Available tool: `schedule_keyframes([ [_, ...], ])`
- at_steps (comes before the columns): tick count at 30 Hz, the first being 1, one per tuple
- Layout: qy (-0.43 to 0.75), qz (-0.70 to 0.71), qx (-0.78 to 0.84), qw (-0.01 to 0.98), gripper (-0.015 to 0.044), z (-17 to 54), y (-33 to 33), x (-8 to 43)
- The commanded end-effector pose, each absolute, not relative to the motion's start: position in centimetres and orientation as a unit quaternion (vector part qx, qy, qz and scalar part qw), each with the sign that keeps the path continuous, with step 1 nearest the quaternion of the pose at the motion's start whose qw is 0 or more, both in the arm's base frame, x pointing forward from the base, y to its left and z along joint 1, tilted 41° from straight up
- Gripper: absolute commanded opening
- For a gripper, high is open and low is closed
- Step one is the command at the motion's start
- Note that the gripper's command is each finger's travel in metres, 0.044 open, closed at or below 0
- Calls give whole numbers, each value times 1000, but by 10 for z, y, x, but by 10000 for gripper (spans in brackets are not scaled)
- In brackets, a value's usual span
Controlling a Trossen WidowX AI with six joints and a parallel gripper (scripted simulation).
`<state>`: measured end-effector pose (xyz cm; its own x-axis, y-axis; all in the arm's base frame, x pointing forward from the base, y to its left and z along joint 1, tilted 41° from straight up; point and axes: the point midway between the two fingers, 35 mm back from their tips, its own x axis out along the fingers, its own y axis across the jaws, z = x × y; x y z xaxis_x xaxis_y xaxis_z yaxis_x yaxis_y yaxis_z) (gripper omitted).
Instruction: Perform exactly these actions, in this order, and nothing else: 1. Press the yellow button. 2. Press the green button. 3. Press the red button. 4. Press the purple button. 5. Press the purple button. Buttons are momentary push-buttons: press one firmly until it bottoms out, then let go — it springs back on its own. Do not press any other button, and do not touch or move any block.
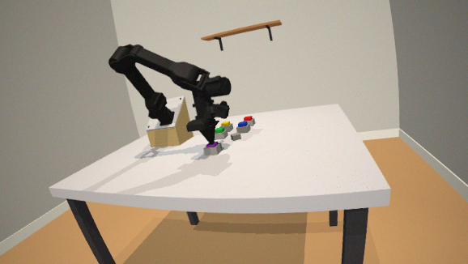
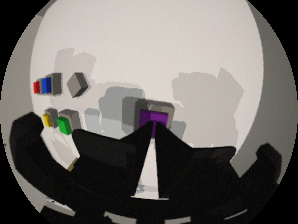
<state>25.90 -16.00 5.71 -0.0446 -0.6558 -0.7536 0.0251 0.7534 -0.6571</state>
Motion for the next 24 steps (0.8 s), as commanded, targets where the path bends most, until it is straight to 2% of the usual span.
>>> schedule_keyframes([
  [1,677,-259,-234,648,20,55,-160,257],
  [17,677,-259,-234,648,20,80,-139,259],
  [21,678,-247,-232,653,125,69,-119,271],
  [24,681,-226,-229,658,204,47,-78,290],
])
